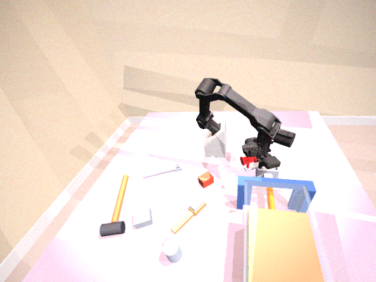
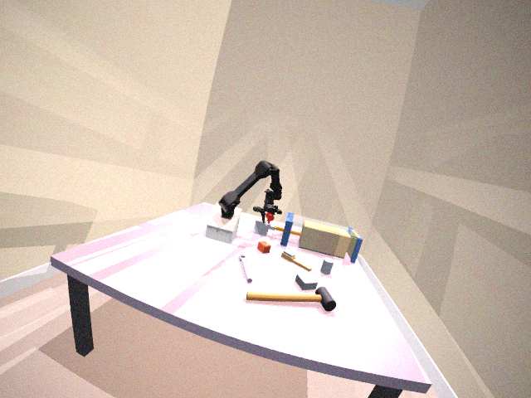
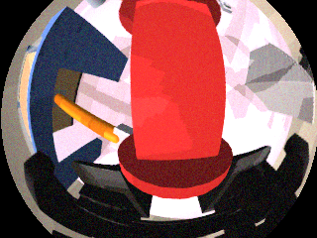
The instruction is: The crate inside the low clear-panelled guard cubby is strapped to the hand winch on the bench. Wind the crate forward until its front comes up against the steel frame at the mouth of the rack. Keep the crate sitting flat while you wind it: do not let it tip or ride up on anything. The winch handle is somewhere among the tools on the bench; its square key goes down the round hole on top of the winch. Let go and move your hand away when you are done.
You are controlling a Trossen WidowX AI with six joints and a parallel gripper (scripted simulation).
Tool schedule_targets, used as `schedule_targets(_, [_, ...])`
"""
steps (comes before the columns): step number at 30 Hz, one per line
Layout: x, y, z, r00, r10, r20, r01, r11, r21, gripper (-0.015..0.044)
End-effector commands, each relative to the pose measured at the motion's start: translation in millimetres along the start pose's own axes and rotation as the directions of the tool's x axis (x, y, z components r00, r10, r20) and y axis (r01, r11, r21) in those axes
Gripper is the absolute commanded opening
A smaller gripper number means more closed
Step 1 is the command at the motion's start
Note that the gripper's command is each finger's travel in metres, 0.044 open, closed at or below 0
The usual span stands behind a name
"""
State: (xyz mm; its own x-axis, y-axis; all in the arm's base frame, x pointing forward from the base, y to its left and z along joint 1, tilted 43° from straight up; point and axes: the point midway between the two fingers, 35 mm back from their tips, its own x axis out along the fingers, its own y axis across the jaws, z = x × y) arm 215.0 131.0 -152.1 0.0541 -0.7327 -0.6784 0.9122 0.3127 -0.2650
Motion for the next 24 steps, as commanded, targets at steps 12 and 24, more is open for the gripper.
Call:
schedule_targets(12, [4.0, 4.9, -0.7, 1.0, 0.002, -0.014, -0.003, 0.994, -0.111, 0.0])
schedule_targets(24, [3.4, 6.6, -0.7, 1.0, 0.005, -0.015, -0.008, 0.989, -0.151, 0.0])
